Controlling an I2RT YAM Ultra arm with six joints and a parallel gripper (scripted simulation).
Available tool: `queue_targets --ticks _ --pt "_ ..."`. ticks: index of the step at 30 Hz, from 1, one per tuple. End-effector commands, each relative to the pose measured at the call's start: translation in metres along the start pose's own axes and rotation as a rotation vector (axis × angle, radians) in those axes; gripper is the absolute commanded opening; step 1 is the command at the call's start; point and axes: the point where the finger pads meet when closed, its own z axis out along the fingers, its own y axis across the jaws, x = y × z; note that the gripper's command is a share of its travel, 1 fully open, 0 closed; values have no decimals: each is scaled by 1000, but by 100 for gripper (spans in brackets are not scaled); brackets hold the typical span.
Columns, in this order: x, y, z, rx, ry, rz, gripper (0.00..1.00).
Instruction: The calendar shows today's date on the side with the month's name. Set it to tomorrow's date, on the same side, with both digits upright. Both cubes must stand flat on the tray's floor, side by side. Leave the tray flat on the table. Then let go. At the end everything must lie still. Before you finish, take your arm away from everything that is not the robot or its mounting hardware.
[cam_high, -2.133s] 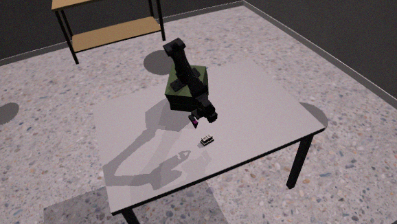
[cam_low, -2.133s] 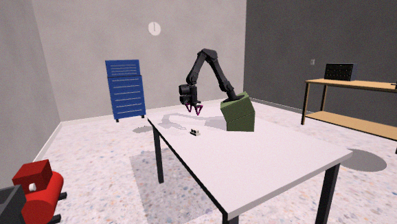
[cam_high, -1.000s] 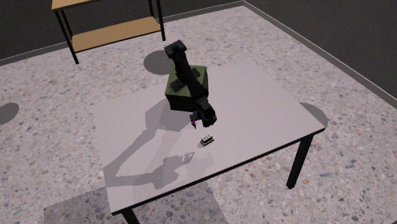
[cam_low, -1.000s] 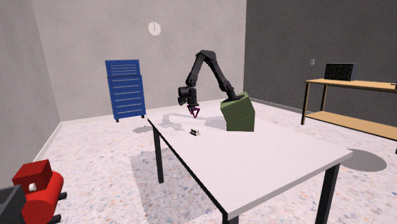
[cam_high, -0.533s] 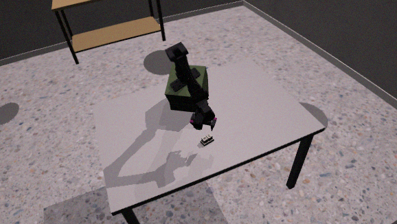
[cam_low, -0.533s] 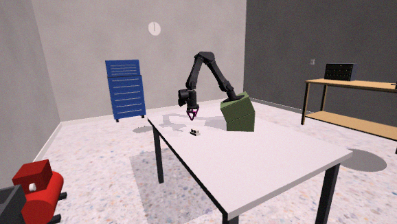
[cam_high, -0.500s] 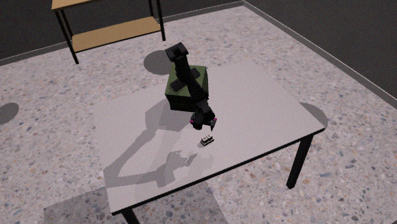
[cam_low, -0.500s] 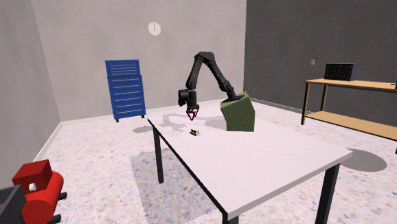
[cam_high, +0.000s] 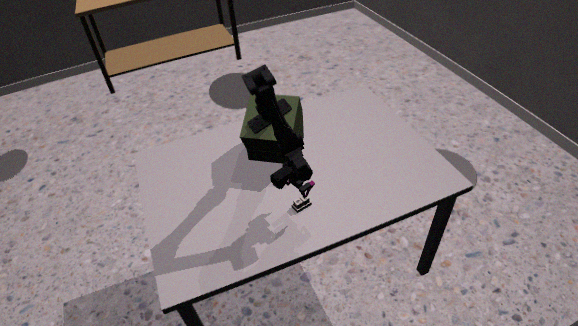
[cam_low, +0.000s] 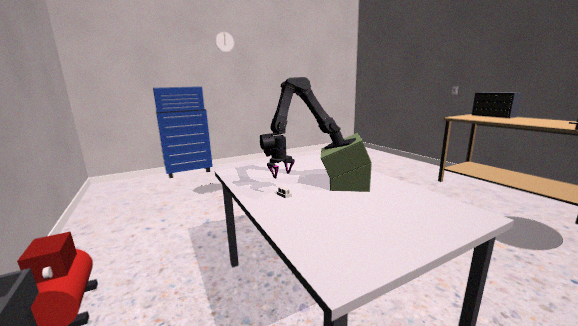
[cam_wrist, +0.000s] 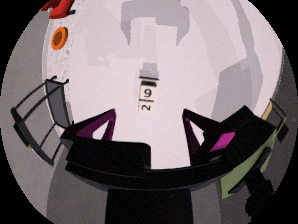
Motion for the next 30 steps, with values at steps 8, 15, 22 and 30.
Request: queue_targets --ticks 8,15,22,30 --pt "-2 4 -1 -17 -6 130 45" --pt "-2 4 -1 -17 -6 130 45" --pt "-2 4 -1 -17 -6 130 45" --pt "-2 4 -1 -17 -6 130 45"
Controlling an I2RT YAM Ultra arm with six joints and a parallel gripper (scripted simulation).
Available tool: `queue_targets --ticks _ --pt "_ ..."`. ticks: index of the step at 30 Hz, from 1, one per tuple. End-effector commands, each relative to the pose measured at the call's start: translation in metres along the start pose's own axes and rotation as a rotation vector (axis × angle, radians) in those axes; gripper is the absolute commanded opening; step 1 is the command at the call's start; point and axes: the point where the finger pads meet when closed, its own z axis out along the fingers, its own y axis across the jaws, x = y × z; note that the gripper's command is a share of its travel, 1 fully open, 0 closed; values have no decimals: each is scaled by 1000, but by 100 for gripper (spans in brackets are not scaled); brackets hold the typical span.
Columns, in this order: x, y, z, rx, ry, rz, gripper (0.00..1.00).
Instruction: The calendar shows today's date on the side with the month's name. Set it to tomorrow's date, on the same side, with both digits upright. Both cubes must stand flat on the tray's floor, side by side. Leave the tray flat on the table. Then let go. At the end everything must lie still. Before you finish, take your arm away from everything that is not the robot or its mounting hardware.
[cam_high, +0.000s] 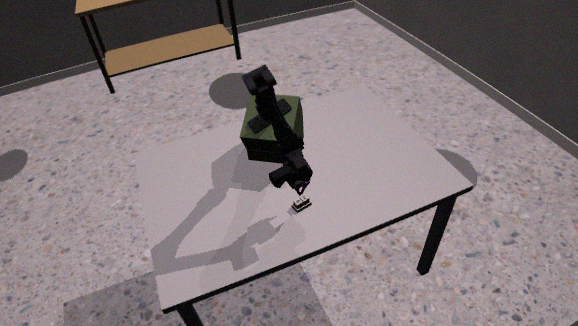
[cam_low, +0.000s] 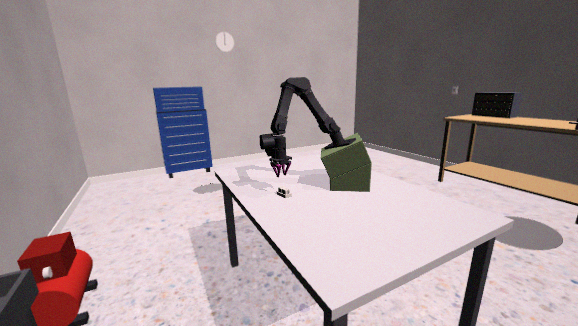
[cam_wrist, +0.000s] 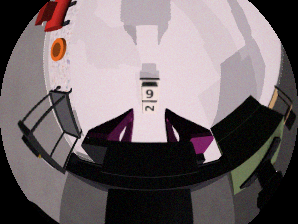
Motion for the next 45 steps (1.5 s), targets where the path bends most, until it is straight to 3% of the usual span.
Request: queue_targets --ticks 1,23,45 --pt "-1 2 -2 -7 -2 2 45" --pt "-1 2 1 -7 -2 2 45" --pt "0 2 28 -7 -3 2 45"
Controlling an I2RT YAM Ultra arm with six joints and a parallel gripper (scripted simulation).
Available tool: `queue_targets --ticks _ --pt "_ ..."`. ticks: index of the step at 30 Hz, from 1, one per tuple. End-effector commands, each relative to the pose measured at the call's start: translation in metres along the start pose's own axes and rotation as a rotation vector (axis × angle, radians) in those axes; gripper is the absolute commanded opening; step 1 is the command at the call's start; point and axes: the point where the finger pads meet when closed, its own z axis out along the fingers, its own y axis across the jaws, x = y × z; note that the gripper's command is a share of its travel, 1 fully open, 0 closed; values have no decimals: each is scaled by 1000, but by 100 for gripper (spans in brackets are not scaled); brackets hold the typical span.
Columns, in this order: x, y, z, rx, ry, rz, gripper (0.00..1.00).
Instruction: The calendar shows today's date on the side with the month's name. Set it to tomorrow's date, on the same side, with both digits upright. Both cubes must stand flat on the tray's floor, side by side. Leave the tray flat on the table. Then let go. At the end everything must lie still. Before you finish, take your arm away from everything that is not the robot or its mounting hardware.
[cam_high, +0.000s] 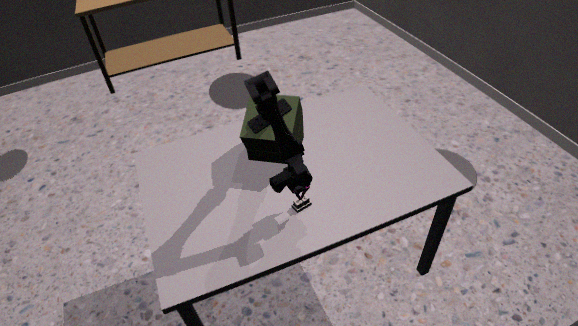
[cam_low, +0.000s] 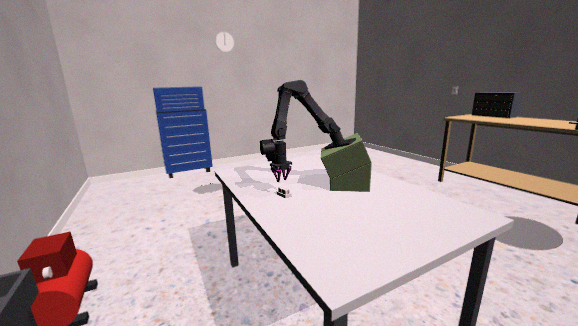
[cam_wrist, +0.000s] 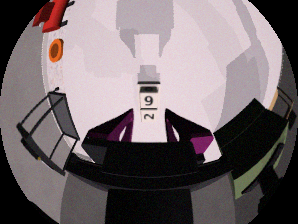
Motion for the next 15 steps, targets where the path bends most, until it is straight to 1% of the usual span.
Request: queue_targets --ticks 1,10,15 --pt "0 3 3 -11 -3 -3 45" --pt "0 3 15 -11 -3 -3 45" --pt "0 3 18 -11 -3 -3 45"
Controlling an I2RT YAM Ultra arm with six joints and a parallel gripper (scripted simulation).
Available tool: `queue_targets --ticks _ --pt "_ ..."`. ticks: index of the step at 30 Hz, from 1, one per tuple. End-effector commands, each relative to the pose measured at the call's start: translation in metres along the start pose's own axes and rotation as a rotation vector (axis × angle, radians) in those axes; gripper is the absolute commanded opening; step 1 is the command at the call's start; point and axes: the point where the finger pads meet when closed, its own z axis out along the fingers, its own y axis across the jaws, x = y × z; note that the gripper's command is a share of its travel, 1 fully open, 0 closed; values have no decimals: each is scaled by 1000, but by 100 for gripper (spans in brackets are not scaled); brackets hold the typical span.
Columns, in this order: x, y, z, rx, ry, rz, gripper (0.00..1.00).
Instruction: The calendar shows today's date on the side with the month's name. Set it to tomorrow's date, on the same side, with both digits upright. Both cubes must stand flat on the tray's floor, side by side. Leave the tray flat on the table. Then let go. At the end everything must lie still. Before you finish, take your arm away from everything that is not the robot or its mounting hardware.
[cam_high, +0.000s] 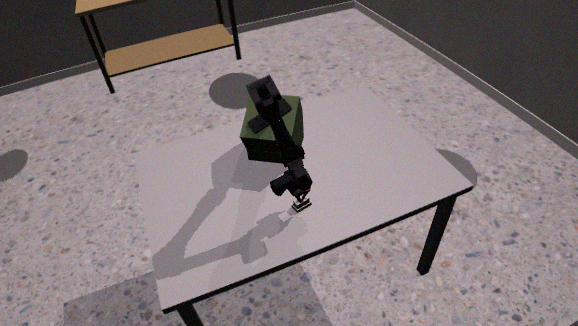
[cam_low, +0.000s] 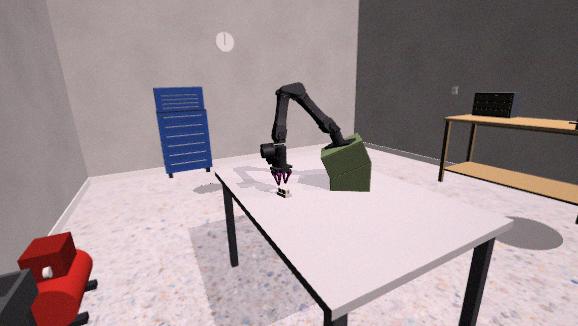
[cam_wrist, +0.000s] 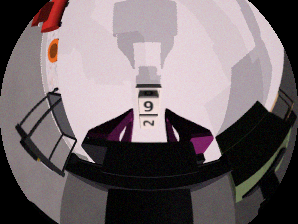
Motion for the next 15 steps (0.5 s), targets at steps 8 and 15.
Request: queue_targets --ticks 8,15 --pt "-1 4 4 -12 -3 -1 45" --pt "-1 4 5 -12 -3 -1 45"
